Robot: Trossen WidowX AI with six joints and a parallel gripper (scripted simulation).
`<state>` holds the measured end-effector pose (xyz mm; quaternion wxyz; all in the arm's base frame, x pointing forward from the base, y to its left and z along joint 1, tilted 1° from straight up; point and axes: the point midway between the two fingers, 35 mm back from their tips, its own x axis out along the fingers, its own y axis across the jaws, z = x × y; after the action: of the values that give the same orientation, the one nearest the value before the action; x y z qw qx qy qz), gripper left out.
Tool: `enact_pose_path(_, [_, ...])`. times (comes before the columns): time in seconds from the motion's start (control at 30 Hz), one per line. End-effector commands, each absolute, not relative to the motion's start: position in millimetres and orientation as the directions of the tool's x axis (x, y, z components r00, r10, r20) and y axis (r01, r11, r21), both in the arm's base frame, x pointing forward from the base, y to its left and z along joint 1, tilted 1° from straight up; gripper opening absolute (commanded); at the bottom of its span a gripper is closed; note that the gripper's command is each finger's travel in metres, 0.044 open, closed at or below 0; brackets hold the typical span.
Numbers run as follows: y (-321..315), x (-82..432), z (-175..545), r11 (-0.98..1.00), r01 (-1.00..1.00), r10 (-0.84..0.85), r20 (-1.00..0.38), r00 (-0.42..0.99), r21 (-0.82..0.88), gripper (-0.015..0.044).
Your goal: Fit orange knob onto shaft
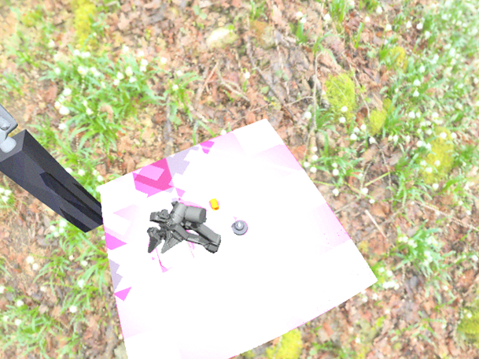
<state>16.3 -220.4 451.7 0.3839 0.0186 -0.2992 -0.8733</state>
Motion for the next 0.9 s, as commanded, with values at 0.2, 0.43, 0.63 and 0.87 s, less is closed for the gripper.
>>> enact_pose_path(0.2, [-144.5, -69.1, 496.0, -0.679, 0.509, -0.39, 0.328, -0.861, 0.529, 0.044])
enact_pose_path(0.43, [-4.5, -133.6, 511.6, -0.808, 0.139, 0.087, 0.349, -0.933, 0.572, 0.044])
enact_pose_path(0.63, [129.7, -132.0, 488.6, -0.748, -0.289, 0.513, 0.245, -0.823, 0.597, 0.044])
enact_pose_path(0.87, [261.3, -65.2, 423.3, -0.409, -0.698, 0.857, -0.015, -0.515, 0.589, 0.044])
